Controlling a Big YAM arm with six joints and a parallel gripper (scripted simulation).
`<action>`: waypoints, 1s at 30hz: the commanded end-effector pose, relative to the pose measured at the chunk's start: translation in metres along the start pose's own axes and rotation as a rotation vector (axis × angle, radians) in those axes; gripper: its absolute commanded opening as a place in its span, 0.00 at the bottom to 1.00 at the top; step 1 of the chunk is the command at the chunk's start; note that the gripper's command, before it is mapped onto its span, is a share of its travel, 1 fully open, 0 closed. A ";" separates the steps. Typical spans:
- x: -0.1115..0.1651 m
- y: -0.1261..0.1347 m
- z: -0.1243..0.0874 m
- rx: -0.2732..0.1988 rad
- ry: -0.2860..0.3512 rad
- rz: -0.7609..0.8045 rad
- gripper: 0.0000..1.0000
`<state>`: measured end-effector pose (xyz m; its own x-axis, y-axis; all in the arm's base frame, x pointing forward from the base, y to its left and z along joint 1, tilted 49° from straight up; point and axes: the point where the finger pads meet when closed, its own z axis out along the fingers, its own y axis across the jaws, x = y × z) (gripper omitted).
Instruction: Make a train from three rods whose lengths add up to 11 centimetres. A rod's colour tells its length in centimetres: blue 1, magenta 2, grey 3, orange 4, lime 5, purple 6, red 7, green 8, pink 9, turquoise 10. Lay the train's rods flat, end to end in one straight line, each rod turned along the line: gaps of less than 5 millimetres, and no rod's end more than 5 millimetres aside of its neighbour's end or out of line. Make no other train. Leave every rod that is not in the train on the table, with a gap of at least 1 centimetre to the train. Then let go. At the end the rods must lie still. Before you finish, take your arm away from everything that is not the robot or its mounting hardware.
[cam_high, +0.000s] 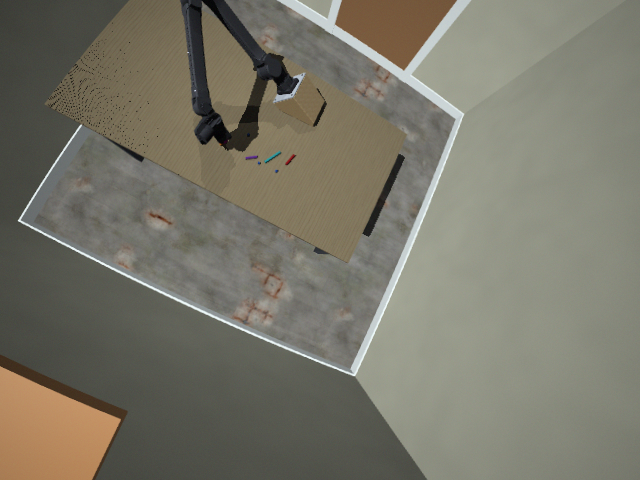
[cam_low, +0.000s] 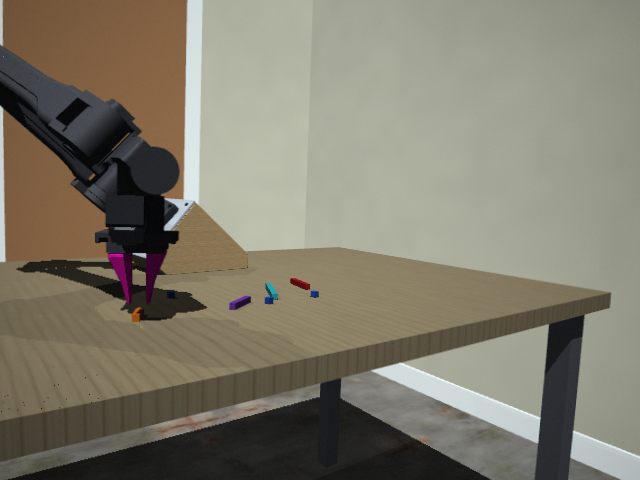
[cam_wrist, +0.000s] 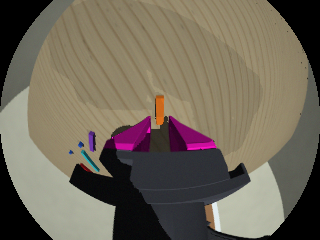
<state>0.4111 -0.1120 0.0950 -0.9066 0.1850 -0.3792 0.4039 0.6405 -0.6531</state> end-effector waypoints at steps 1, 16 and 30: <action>-0.009 0.003 0.000 -0.005 -0.010 0.017 0.23; -0.011 0.003 0.000 -0.005 -0.010 0.018 0.23; -0.016 0.000 0.000 -0.004 -0.011 0.022 0.23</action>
<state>0.4111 -0.1120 0.0950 -0.9066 0.1850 -0.3792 0.4039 0.6405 -0.6531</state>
